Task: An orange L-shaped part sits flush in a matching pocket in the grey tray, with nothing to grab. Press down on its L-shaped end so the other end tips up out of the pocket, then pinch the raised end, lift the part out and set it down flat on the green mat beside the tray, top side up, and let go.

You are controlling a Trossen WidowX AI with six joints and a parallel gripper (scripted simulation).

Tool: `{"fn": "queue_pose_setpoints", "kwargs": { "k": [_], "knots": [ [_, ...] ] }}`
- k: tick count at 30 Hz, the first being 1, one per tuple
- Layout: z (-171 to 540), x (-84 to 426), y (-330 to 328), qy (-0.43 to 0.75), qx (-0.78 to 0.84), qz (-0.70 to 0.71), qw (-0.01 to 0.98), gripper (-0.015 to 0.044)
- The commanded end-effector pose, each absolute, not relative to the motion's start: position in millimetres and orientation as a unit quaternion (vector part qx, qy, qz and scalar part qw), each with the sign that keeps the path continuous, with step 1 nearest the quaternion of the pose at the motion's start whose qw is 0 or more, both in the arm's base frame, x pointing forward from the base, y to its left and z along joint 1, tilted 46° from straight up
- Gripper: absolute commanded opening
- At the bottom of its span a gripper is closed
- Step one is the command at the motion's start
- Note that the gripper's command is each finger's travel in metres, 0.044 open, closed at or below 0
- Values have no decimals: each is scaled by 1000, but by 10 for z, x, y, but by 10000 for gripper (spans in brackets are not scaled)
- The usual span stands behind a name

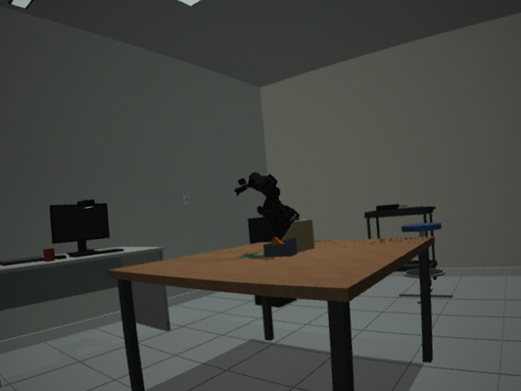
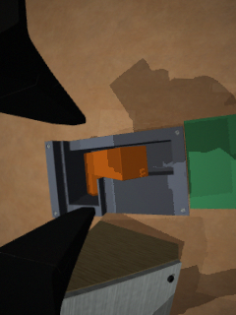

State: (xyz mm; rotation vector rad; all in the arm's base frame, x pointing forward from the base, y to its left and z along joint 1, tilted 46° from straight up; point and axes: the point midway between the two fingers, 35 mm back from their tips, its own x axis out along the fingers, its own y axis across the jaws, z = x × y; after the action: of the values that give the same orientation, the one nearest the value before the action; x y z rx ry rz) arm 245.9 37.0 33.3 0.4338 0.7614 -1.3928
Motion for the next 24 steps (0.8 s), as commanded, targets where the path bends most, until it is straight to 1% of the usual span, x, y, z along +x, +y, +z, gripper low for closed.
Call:
{"fn": "queue_pose_setpoints", "kwargs": {
  "k": [1, 24],
  "knots": [
    [241, 2453, 245, 334, 195, -624, 679, 280],
    [-24, 2459, -27, 333, 195, -624, 680, 280]
  ]
}}
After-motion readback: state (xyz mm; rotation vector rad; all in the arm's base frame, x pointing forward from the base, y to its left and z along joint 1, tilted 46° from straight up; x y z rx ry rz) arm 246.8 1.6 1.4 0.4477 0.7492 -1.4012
